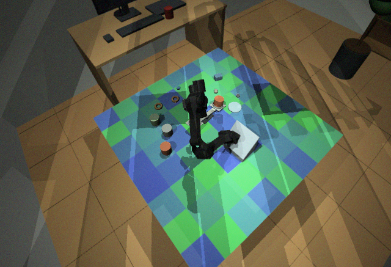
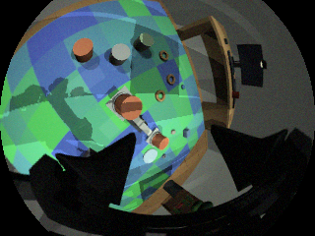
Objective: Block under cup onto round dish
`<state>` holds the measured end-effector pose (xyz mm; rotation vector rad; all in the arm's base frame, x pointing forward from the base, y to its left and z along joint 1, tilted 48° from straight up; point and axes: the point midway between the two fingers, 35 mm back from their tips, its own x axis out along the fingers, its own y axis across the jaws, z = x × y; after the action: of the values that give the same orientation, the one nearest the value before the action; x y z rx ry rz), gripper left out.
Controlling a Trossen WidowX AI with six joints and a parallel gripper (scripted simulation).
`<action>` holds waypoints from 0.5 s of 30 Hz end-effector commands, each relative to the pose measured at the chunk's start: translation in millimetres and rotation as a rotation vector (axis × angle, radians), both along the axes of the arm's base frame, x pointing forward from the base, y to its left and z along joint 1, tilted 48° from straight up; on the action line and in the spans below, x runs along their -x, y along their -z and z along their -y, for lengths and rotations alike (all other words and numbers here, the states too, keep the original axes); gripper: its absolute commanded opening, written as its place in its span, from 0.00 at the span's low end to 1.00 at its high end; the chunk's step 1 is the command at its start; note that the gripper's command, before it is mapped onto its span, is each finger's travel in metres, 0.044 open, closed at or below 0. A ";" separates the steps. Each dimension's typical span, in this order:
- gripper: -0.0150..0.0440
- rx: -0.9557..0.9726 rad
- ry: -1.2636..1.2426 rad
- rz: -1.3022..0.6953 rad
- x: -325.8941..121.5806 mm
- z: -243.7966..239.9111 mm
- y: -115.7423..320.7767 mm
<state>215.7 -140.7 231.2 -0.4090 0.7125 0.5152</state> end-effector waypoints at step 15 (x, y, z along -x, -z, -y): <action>1.00 -0.520 0.329 -0.147 34.3 33.5 96.5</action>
<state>189.1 -171.6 152.8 0.0997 0.7468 0.4252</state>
